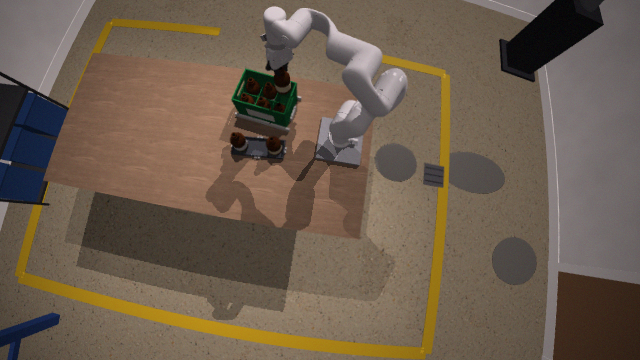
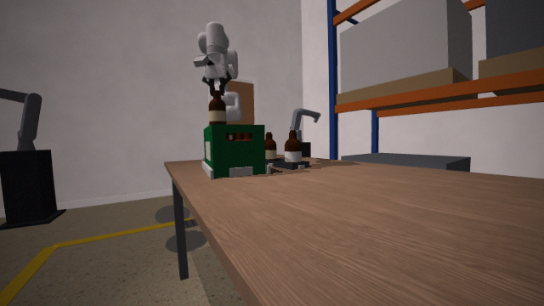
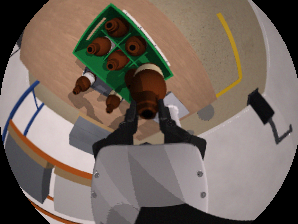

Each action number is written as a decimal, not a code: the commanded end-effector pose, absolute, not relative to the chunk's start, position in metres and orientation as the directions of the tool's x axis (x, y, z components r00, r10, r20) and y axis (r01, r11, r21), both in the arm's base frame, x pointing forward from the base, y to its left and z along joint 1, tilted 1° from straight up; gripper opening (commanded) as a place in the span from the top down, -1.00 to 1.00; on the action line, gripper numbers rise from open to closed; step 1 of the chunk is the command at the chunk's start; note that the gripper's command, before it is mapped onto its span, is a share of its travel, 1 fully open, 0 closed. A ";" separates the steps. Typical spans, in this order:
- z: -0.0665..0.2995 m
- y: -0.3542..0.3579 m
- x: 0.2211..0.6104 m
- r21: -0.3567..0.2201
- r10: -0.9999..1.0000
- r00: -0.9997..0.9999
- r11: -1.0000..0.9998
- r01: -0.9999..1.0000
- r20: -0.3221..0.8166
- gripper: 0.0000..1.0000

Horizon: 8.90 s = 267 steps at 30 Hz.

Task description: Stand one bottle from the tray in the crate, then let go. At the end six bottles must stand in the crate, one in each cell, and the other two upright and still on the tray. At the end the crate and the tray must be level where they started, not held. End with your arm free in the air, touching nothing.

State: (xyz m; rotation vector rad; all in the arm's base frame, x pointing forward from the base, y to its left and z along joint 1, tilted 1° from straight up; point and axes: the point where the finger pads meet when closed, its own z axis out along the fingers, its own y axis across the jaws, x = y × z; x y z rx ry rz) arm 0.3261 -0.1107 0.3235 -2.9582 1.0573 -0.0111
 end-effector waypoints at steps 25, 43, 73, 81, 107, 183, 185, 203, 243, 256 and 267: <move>0.325 -0.119 0.324 -0.004 -0.634 0.773 -0.774 -0.634 0.011 1.00; 0.325 -0.120 0.324 -0.004 -0.634 0.773 -0.774 -0.634 0.011 1.00; 0.316 -0.121 0.324 -0.004 -0.634 0.774 -0.774 -0.634 0.011 1.00; 0.307 -0.121 0.324 -0.004 -0.634 0.774 -0.774 -0.634 0.011 1.00; 0.287 -0.121 0.323 -0.004 -0.634 0.774 -0.774 -0.634 0.011 1.00; 0.248 -0.122 0.324 -0.004 -0.634 0.774 -0.774 -0.634 0.011 1.00; 0.247 -0.122 0.324 -0.004 -0.634 0.774 -0.774 -0.634 0.011 1.00; 0.246 -0.122 0.324 -0.004 -0.634 0.774 -0.774 -0.634 0.011 1.00; 0.223 -0.123 0.324 -0.004 -0.634 0.774 -0.774 -0.634 0.011 1.00; 0.212 -0.123 0.324 -0.004 -0.634 0.774 -0.774 -0.634 0.011 1.00; 0.207 -0.123 0.324 -0.004 -0.634 0.774 -0.774 -0.634 0.011 1.00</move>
